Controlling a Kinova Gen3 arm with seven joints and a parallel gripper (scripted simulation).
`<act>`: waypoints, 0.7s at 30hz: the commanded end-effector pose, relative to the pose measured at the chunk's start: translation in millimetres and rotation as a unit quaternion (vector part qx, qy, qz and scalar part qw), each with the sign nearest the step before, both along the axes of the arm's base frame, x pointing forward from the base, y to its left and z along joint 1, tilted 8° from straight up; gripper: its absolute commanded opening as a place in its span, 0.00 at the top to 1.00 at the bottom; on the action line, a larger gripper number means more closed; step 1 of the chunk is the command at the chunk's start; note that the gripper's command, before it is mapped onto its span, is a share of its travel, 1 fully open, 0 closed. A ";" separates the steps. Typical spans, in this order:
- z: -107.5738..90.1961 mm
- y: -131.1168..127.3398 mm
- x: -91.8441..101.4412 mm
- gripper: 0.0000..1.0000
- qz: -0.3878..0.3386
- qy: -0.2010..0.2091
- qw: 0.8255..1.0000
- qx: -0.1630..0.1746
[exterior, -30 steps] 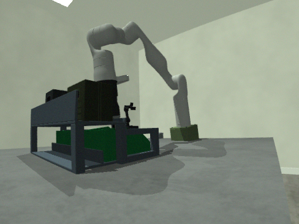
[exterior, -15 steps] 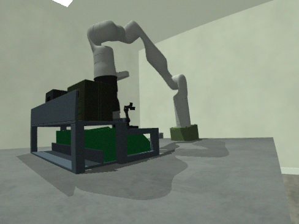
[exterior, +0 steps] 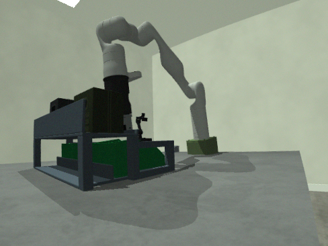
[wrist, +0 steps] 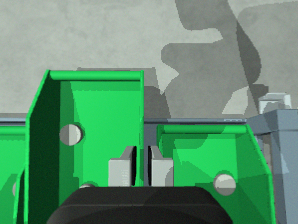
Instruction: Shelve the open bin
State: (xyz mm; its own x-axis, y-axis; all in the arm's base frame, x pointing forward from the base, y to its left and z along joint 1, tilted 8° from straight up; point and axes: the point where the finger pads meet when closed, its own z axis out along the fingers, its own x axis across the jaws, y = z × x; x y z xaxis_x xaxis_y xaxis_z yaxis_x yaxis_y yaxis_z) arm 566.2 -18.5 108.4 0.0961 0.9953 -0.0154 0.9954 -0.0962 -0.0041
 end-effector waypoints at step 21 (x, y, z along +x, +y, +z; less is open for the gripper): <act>36.2 0.5 -2.9 0.68 0.000 -0.003 1.000 -0.001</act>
State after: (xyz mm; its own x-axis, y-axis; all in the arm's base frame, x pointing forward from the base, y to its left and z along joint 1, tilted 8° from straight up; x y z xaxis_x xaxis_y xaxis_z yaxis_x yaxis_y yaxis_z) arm 562.0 -17.9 139.5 0.0962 0.9952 -0.0158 0.9953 -0.0963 -0.0046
